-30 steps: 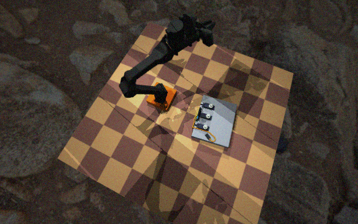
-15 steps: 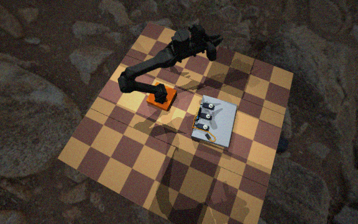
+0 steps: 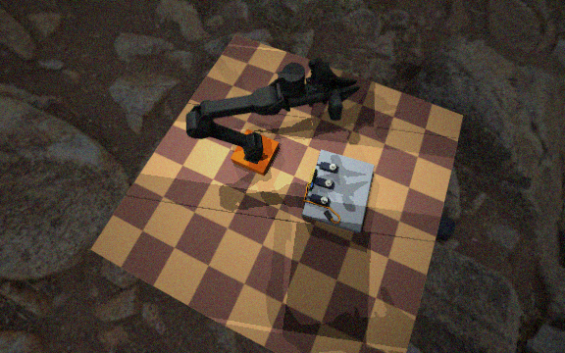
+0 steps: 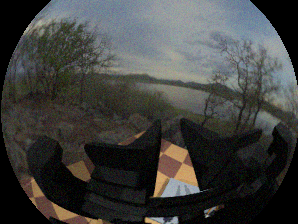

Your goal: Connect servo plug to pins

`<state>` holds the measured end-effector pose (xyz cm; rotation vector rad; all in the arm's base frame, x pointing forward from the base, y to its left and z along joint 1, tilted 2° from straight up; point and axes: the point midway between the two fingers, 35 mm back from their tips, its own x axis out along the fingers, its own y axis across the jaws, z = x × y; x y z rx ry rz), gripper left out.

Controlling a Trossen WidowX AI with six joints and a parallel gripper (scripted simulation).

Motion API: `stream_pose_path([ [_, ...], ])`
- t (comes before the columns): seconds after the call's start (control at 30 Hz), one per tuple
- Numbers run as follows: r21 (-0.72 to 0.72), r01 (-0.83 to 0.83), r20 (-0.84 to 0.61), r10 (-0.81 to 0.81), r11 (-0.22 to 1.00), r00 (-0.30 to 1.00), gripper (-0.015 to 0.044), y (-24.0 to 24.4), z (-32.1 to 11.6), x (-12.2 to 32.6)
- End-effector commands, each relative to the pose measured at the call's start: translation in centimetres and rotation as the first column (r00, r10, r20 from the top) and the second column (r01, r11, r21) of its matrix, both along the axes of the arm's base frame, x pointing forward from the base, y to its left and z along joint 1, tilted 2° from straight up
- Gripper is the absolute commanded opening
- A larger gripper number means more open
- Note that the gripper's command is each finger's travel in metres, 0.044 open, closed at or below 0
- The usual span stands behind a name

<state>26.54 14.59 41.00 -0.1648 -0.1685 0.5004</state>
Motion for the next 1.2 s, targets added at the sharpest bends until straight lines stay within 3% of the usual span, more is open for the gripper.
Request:
stream_pose_path([
  [0.0, 0.022, 0.062, -0.018, -0.061, 0.998, 0.998, 0.0115, -1.6, -1.0, 1.1],
  [1.0, 0.138, 0.448, -0.132, -0.432, 0.884, 0.892, 0.0115, -13.4, -7.4, 4.8],
  [1.17, 0.074, 0.487, -0.140, -0.474, 0.870, 0.869, 0.0115, -14.6, -8.2, 5.5],
])
